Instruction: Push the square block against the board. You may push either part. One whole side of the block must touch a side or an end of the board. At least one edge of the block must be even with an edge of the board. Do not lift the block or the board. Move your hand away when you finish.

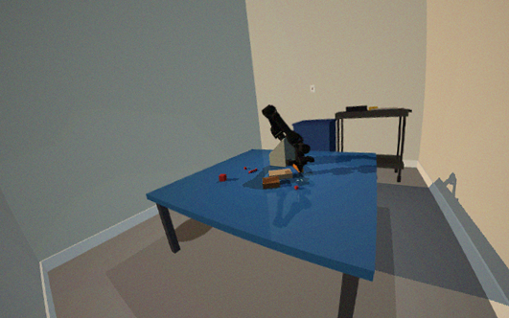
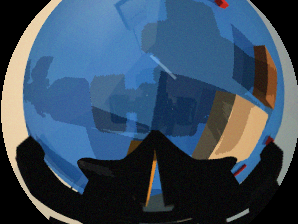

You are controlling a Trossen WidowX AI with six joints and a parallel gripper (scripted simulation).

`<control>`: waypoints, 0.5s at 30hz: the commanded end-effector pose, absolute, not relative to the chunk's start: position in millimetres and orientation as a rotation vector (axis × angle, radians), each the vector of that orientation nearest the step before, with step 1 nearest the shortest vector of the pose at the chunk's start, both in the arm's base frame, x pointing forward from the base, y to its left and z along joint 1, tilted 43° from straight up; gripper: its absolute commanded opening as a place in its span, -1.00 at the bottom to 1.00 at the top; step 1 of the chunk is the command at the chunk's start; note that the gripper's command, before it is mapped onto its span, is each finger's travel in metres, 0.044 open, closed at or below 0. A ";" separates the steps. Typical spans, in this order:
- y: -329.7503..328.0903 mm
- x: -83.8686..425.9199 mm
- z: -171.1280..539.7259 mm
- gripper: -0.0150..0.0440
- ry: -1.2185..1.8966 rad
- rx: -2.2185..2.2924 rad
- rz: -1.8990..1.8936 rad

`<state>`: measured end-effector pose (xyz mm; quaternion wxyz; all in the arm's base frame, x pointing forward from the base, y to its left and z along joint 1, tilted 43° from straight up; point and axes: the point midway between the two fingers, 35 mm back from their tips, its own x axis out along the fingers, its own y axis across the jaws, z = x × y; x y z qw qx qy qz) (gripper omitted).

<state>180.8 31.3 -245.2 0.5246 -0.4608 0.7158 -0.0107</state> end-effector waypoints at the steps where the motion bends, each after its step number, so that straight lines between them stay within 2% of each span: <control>1: 29.1 176.7 -241.8 -0.49 1.717 -1.100 -0.027; 15: 24.6 169.6 -237.1 -0.49 1.718 -1.100 -0.027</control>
